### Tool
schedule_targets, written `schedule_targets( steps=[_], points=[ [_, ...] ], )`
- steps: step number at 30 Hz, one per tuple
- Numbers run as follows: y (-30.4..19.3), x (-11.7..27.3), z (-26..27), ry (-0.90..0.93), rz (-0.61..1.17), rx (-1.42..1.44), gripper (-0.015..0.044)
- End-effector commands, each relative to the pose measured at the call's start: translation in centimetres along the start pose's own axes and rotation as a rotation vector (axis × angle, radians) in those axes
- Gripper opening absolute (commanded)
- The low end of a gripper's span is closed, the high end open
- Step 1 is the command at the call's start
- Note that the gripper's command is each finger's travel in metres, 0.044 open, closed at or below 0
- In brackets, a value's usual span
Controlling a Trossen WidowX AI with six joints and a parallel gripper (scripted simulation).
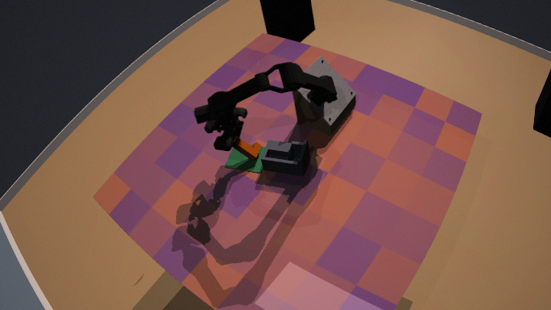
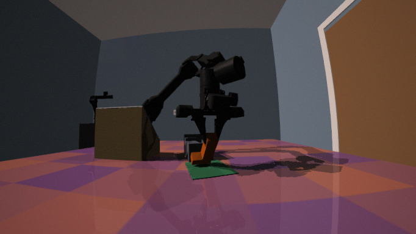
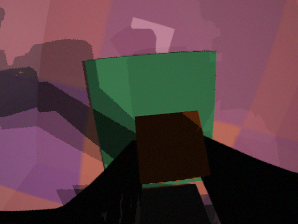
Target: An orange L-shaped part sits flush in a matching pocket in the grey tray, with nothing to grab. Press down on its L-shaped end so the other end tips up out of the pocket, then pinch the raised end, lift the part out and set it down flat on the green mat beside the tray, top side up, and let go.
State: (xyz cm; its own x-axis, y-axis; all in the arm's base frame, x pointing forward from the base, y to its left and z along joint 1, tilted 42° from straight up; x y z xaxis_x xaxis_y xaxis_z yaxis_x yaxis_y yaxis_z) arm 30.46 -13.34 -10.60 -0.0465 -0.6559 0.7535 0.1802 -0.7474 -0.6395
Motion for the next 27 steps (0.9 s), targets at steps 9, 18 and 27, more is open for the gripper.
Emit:
schedule_targets(
  steps=[9, 18, 27],
  points=[
    [-0.14, -0.32, -0.12, 0.0, 0.007, -0.006, 0.0],
    [-0.14, -0.32, -0.12, 0.0, 0.007, -0.006, 0.0],
    [-0.09, -0.26, -0.13, -0.003, 0.003, -0.002, 0.021]
  ],
)
Point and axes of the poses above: the point midway between the two fingers, 35 mm back from their tips, its own x axis back along the fingers, its own z axis across the jaws, y = z × x, the point moved 2 cm from there along x, back along the fingers, and after that the axes turned 9 degrees about -x, right-handed, at the moved point
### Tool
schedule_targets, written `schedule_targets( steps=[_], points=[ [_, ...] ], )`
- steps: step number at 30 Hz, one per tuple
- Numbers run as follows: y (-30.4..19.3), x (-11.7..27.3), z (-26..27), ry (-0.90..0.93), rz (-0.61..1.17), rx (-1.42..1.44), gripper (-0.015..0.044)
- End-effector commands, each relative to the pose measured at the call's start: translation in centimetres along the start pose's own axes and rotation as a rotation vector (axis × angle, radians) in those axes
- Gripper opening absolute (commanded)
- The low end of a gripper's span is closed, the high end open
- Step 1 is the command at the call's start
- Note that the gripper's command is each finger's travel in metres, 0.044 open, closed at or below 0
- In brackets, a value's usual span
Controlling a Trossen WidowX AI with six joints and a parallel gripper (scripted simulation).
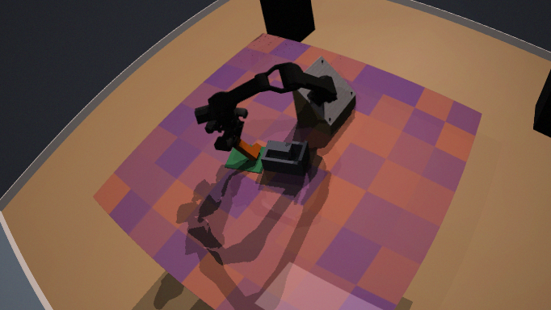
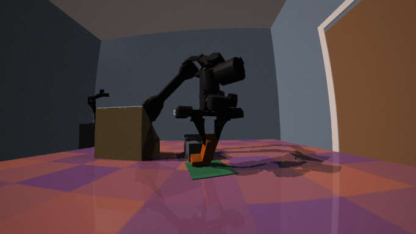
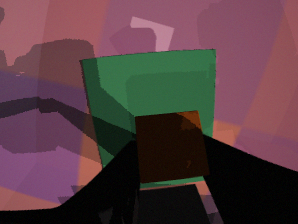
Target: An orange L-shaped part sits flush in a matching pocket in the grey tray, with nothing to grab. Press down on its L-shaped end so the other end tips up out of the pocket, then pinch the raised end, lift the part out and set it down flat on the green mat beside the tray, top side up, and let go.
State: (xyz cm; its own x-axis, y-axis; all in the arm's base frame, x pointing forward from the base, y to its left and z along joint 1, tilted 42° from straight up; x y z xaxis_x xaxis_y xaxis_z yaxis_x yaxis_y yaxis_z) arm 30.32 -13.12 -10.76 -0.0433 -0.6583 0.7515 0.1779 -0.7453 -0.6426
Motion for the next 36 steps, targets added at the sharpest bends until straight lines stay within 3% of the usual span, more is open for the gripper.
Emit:
schedule_targets(
  steps=[1, 8, 11, 36],
  points=[
    [0.0, 0.0, 0.0, 0.0, 0.0, 0.0, 0.0236],
    [0.2, 6.4, 0.1, 0.0, -0.001, -0.004, 0.04],
    [0.0, 8.7, 0.0, 0.001, 0.0, -0.005, 0.04],
    [0.3, 8.2, 0.1, 0.017, -0.011, -0.008, 0.04]
  ],
)
Point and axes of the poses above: the point midway between the two fingers, 35 mm back from their tips, its own x axis back along the fingers, its own z axis across the jaws, y = z × x, the point moved 2 cm from there along x, back along the fingers, and after that the axes turned 9 degrees about -x, right-handed, at the moved point
